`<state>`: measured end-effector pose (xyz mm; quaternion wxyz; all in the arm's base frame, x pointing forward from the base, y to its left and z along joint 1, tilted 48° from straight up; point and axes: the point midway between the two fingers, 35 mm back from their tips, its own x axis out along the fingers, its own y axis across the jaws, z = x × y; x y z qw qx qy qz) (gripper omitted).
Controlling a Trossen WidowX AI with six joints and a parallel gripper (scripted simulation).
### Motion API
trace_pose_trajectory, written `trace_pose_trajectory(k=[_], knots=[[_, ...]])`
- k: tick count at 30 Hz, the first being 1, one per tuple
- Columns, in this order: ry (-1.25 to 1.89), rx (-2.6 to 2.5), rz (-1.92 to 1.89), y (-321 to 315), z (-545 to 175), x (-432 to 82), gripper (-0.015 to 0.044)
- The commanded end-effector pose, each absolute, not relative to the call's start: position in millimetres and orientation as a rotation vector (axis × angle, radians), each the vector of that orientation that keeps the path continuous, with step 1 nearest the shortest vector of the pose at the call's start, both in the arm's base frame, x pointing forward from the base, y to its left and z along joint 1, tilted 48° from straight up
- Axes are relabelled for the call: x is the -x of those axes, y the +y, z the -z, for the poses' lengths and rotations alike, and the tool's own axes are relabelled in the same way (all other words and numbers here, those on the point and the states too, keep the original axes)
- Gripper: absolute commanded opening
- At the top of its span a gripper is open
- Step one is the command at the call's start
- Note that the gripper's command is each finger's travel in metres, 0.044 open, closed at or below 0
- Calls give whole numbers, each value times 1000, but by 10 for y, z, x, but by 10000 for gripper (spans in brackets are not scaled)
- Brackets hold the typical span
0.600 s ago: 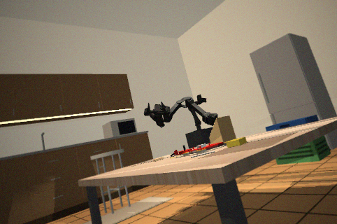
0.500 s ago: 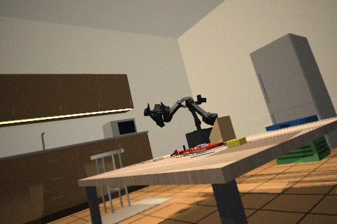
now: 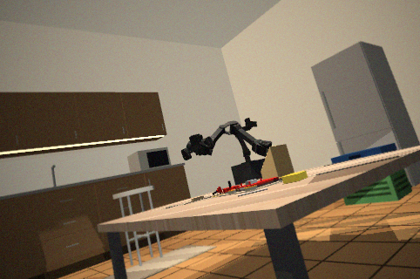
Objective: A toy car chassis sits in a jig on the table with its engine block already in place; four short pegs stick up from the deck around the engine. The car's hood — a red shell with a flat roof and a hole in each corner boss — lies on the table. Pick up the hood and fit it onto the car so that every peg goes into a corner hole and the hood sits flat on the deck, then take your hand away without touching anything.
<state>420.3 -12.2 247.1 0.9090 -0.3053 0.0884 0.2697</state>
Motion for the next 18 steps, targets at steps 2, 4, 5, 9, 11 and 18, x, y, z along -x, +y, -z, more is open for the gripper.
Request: trace_pose_trajectory(k=[2,4,5,9,11,18], knots=[[518,722,-434,-326,-1843,-4121,440],[645,772,-399,-408,-1642,-4031,440],[710,801,-383,-450,-1549,-3975,440],[969,935,-337,-626,-1239,-3692,440],[1098,1014,-322,-717,-1130,-3525,440],[1578,1390,-307,-1061,-1046,-2864,440]])
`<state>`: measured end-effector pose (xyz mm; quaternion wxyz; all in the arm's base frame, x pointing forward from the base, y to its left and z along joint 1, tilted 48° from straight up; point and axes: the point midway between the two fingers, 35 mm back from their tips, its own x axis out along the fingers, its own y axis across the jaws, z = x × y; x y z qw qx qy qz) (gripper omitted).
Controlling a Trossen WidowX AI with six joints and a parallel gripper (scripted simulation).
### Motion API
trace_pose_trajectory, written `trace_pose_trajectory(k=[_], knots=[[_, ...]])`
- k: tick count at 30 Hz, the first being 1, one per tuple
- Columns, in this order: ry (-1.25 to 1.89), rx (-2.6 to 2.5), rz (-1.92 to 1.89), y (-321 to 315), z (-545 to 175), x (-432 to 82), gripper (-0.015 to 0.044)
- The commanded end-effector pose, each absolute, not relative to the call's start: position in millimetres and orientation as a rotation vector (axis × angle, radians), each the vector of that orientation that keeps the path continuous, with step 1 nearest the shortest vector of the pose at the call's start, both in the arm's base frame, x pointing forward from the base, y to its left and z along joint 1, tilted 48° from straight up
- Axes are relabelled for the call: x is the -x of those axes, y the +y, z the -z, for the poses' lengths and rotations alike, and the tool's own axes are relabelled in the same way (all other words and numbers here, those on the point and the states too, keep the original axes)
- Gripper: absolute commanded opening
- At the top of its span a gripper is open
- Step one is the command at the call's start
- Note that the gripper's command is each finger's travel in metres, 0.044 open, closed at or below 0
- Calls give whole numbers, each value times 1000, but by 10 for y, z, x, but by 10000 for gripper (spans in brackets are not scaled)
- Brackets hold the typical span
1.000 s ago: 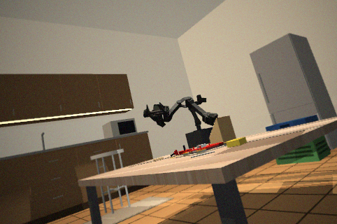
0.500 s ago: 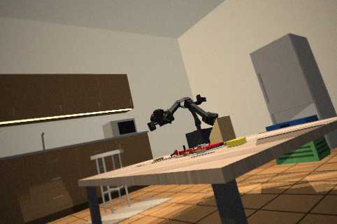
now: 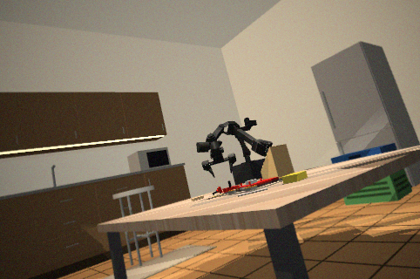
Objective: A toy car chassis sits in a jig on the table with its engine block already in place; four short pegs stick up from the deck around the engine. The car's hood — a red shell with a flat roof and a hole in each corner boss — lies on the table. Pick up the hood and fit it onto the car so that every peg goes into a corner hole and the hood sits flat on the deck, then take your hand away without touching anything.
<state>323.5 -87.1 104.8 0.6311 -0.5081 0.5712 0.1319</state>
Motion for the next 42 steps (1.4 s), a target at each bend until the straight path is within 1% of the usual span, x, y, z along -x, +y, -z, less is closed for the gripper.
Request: trace_pose_trajectory(k=[1,4,42], knots=[[1643,1455,-310,-1106,-1077,-2780,440],[1738,1556,-315,-1168,-1143,-2667,440],[1738,1555,-317,-1277,-997,-2680,440]])
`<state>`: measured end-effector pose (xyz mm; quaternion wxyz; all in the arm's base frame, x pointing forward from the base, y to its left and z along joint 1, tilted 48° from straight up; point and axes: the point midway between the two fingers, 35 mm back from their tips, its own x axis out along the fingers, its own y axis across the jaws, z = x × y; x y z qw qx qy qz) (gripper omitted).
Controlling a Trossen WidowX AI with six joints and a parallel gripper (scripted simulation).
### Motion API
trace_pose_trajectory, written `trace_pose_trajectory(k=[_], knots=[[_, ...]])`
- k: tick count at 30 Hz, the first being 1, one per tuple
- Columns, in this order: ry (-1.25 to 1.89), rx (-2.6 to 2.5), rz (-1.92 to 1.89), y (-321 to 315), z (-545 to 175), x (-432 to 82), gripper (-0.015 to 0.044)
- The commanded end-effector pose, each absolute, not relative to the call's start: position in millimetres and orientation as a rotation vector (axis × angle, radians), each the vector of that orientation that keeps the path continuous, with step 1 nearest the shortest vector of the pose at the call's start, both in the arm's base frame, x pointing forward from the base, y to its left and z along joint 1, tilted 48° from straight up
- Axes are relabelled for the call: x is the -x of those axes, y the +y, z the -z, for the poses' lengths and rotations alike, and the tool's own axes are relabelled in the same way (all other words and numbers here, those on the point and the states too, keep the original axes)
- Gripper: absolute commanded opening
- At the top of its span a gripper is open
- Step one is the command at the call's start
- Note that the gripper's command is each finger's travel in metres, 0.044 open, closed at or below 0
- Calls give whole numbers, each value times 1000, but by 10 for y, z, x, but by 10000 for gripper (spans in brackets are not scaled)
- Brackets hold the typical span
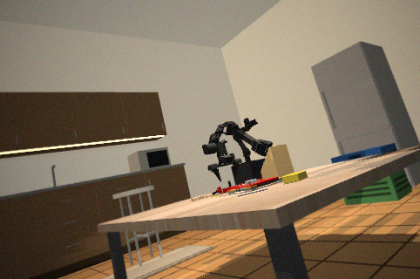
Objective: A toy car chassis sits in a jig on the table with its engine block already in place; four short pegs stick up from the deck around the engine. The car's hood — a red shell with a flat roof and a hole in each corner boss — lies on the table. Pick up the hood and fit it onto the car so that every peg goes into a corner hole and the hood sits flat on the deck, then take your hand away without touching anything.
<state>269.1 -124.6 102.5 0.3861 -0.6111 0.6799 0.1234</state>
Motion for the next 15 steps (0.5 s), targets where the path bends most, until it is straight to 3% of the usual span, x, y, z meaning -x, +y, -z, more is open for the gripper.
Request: trace_pose_trajectory(k=[1,15], knots=[[1738,1555,-317,-1282,-992,-2681,440],[1738,1555,-316,-1352,-923,-2685,440]])
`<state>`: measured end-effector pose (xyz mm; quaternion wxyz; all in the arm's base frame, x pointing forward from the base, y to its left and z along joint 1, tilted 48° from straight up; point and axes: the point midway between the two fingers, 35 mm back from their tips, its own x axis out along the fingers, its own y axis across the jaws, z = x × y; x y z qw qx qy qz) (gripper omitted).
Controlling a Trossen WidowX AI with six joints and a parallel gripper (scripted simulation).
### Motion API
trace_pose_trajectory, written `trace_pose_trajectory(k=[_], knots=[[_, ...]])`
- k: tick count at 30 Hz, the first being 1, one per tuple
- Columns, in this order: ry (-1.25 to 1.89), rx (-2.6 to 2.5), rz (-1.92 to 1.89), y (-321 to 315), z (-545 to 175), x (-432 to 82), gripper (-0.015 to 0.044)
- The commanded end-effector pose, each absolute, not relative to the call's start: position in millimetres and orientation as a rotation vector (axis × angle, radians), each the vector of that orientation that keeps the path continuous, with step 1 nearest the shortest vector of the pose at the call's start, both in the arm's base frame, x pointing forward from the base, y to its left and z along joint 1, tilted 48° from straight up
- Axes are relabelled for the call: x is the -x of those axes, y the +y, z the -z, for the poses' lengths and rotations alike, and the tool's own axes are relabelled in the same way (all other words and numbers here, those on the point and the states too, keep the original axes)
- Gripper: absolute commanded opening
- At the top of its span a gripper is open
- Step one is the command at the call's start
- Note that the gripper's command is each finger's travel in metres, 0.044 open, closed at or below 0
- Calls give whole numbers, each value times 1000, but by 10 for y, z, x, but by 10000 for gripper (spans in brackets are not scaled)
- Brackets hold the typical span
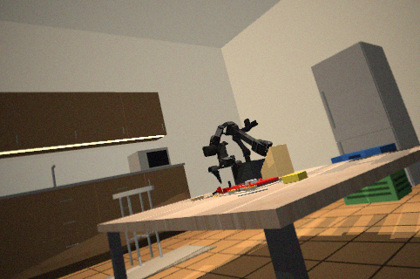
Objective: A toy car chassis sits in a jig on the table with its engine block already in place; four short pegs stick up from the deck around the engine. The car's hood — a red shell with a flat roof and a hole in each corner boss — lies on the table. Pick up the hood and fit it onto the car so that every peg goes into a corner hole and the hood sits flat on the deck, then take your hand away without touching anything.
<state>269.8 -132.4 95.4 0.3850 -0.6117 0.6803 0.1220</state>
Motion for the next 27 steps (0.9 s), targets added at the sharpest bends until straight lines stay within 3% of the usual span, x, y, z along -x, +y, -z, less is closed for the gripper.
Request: trace_pose_trajectory(k=[1,27], knots=[[1738,1555,-316,-1357,-918,-2685,440],[1739,1557,-315,-1489,-796,-2681,440]])
